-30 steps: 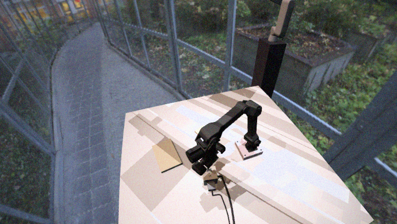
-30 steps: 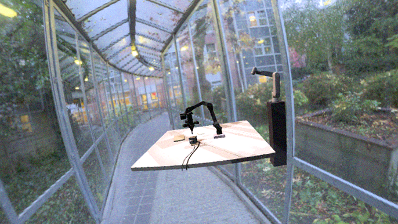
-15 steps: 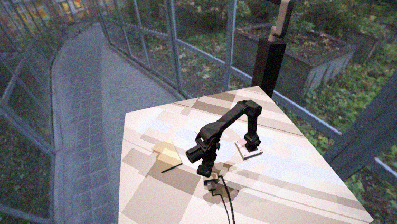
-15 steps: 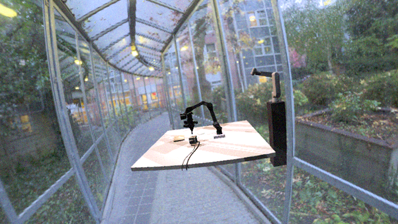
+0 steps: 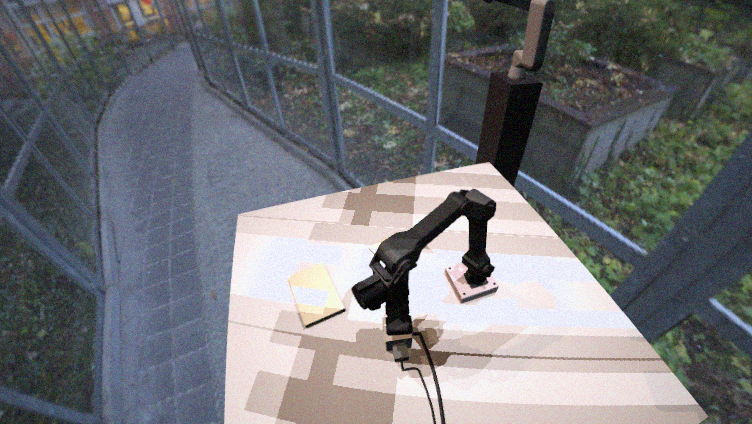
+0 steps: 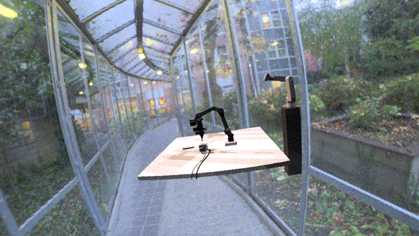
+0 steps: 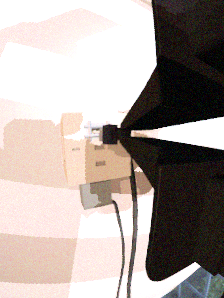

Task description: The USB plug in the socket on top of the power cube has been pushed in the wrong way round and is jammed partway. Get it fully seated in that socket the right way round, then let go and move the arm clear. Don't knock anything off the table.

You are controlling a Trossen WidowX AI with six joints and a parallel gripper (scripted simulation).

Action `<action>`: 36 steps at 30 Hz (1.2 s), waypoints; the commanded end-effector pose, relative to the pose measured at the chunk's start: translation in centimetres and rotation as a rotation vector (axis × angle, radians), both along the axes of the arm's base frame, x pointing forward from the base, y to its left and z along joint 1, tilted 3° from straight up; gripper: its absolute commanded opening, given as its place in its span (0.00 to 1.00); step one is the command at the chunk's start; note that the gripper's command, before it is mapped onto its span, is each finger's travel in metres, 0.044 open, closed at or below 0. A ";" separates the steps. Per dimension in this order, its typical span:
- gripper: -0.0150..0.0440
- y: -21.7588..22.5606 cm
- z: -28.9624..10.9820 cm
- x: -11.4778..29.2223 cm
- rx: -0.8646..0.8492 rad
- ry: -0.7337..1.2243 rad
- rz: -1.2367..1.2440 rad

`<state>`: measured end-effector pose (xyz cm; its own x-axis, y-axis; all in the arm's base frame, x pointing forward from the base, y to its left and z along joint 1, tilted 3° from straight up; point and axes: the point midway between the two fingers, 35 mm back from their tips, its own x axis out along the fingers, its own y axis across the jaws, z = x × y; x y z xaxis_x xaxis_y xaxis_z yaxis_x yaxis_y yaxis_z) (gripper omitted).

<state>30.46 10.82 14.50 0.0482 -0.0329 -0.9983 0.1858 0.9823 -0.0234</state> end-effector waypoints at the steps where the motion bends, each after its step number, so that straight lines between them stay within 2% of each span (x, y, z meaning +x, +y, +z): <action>1: 0.25 0.0 0.0 0.0 -0.005 0.005 0.102; 36: 0.25 0.0 0.0 0.0 -0.048 0.035 1.017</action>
